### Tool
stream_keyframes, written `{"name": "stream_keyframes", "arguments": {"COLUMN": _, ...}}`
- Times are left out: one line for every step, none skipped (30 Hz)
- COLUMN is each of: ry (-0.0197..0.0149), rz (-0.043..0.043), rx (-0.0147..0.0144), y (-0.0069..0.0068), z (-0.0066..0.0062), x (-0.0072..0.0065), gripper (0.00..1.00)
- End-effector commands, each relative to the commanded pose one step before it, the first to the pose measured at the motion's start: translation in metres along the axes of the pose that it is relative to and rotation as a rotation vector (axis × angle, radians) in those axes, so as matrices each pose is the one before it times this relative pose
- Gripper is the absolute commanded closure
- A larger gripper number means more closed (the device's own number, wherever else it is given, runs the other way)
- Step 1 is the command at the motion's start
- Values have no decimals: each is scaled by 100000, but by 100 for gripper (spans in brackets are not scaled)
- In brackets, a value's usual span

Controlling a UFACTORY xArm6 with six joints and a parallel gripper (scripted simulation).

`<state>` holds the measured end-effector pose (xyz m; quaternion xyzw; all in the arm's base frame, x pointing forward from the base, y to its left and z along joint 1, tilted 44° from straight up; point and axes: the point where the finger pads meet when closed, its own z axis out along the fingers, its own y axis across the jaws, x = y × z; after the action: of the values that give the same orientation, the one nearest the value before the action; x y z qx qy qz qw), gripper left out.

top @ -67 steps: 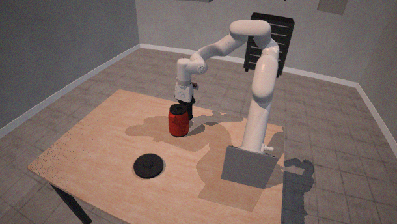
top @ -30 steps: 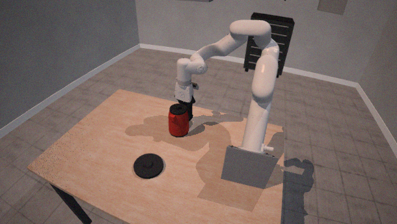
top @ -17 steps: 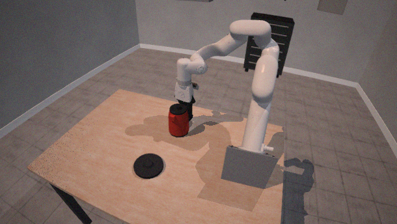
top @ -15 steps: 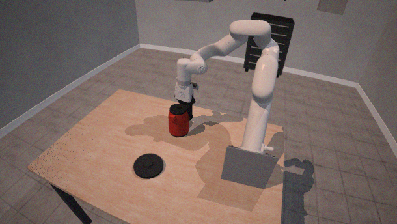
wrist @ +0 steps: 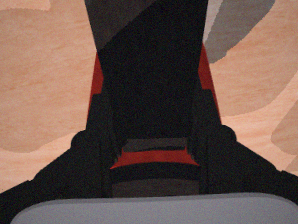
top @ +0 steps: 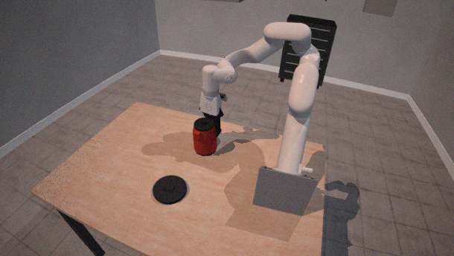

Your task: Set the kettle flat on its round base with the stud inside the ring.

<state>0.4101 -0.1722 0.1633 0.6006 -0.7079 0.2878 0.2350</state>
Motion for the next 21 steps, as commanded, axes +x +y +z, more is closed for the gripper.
{"name": "stream_keyframes", "arguments": {"ry": -68, "rz": 150, "rx": 410, "y": -145, "z": -836, "x": 32, "gripper": 100}}
{"name": "stream_keyframes", "arguments": {"ry": -3, "rz": -1, "rx": -1, "y": 1, "z": -174, "x": -1, "gripper": 100}}
{"name": "stream_keyframes", "arguments": {"ry": -6, "rz": -2, "rx": -2, "y": 2, "z": -179, "x": -1, "gripper": 100}}
{"name": "stream_keyframes", "arguments": {"ry": 4, "rz": 2, "rx": 1, "y": -2, "z": -180, "x": 1, "gripper": 100}}
{"name": "stream_keyframes", "arguments": {"ry": 3, "rz": 2, "rx": 1, "y": -1, "z": -182, "x": 1, "gripper": 100}}
{"name": "stream_keyframes", "arguments": {"ry": 1, "rz": 0, "rx": 0, "y": 0, "z": -183, "x": 0, "gripper": 100}}
{"name": "stream_keyframes", "arguments": {"ry": -2, "rz": -1, "rx": -1, "y": 1, "z": -183, "x": 0, "gripper": 100}}
{"name": "stream_keyframes", "arguments": {"ry": -5, "rz": -2, "rx": -1, "y": 2, "z": -182, "x": -1, "gripper": 100}}
{"name": "stream_keyframes", "arguments": {"ry": 2, "rz": 1, "rx": 1, "y": -1, "z": -177, "x": 0, "gripper": 100}}
{"name": "stream_keyframes", "arguments": {"ry": 4, "rz": 2, "rx": 1, "y": -2, "z": -172, "x": 1, "gripper": 100}}
{"name": "stream_keyframes", "arguments": {"ry": 0, "rz": 0, "rx": 0, "y": 0, "z": 0, "x": 0, "gripper": 100}}
{"name": "stream_keyframes", "arguments": {"ry": 0, "rz": 0, "rx": 0, "y": 0, "z": 0, "x": 0, "gripper": 100}}
{"name": "stream_keyframes", "arguments": {"ry": 1, "rz": 1, "rx": 0, "y": -1, "z": -168, "x": 0, "gripper": 100}}
{"name": "stream_keyframes", "arguments": {"ry": -1, "rz": 0, "rx": 0, "y": 0, "z": -162, "x": 0, "gripper": 100}}
{"name": "stream_keyframes", "arguments": {"ry": -3, "rz": -1, "rx": -1, "y": 1, "z": -155, "x": -1, "gripper": 100}}
{"name": "stream_keyframes", "arguments": {"ry": -5, "rz": -2, "rx": -1, "y": 2, "z": -147, "x": -1, "gripper": 100}}
{"name": "stream_keyframes", "arguments": {"ry": 4, "rz": 2, "rx": 1, "y": -2, "z": -136, "x": 1, "gripper": 100}}
{"name": "stream_keyframes", "arguments": {"ry": 3, "rz": 1, "rx": 1, "y": -1, "z": -126, "x": 1, "gripper": 100}}
{"name": "stream_keyframes", "arguments": {"ry": 2, "rz": 1, "rx": 0, "y": -1, "z": -116, "x": 0, "gripper": 100}}
{"name": "stream_keyframes", "arguments": {"ry": 0, "rz": 0, "rx": 0, "y": 0, "z": -105, "x": 0, "gripper": 100}}
{"name": "stream_keyframes", "arguments": {"ry": 0, "rz": 0, "rx": 0, "y": 0, "z": -94, "x": 0, "gripper": 100}}
